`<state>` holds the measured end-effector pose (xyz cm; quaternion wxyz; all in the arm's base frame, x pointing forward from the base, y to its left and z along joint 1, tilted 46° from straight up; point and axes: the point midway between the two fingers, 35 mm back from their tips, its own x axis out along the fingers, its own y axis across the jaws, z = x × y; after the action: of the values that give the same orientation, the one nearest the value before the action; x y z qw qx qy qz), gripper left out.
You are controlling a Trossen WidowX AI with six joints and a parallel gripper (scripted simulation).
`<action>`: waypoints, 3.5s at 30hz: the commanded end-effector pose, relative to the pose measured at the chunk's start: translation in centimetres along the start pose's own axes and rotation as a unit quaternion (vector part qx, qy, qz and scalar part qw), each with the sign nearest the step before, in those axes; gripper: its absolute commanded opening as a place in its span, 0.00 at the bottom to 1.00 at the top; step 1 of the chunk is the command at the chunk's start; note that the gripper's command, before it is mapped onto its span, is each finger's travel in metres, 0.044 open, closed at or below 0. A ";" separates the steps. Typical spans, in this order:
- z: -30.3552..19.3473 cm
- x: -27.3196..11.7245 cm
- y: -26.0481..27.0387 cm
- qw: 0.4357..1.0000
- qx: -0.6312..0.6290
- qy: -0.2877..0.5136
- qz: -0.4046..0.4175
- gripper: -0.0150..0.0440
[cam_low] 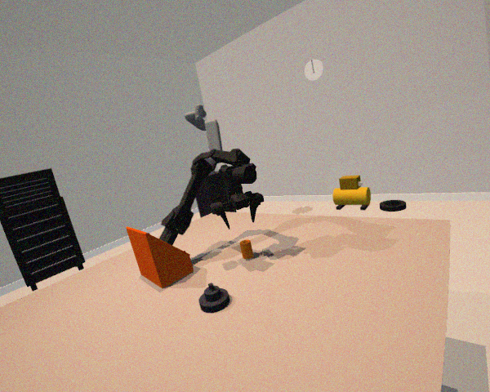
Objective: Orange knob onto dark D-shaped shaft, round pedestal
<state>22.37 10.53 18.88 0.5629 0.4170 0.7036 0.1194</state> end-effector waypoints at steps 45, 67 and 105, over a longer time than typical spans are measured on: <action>0.2 7.0 0.2 0.966 -0.258 -0.002 0.002 1.00; 0.1 10.5 0.2 0.966 -0.258 -0.002 0.004 1.00; 1.0 6.2 0.1 0.965 -0.261 -0.005 -0.007 0.25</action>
<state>22.88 16.09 13.08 0.6546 0.2526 0.6498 0.2922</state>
